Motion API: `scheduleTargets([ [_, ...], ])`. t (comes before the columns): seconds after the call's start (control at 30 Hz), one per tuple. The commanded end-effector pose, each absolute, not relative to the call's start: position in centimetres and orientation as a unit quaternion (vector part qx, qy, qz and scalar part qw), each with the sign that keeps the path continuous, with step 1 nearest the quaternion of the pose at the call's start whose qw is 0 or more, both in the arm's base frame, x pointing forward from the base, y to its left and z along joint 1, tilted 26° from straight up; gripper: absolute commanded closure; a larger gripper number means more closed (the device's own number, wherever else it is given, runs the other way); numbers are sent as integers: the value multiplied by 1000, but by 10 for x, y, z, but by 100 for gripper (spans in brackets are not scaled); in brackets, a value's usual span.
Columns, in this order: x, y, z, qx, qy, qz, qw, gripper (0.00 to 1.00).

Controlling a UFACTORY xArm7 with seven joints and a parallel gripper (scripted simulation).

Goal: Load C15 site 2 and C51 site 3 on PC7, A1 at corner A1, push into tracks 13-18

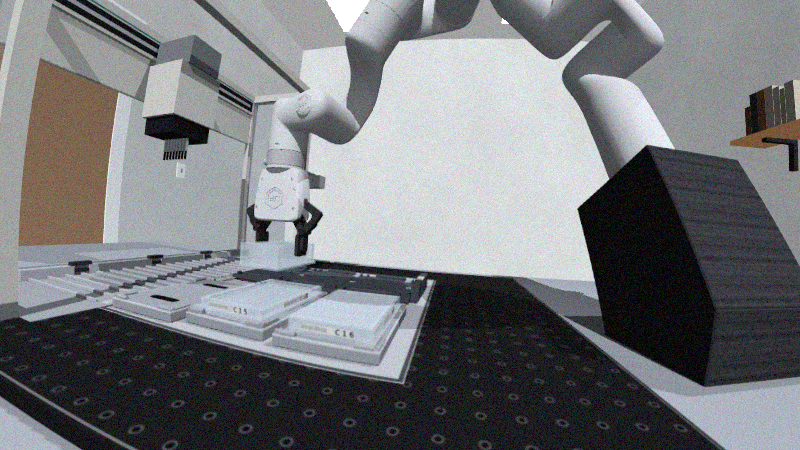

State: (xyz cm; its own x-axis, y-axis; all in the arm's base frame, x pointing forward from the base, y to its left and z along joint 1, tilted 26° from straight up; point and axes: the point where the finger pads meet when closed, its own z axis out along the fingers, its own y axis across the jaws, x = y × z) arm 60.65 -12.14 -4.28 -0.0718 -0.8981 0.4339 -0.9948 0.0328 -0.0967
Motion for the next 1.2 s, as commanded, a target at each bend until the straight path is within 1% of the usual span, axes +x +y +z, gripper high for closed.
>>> scheduleTargets([
  [0.0,608,-120,-41,670,-707,191,126,100],
  [1.17,609,-126,-53,670,-707,191,126,100],
])
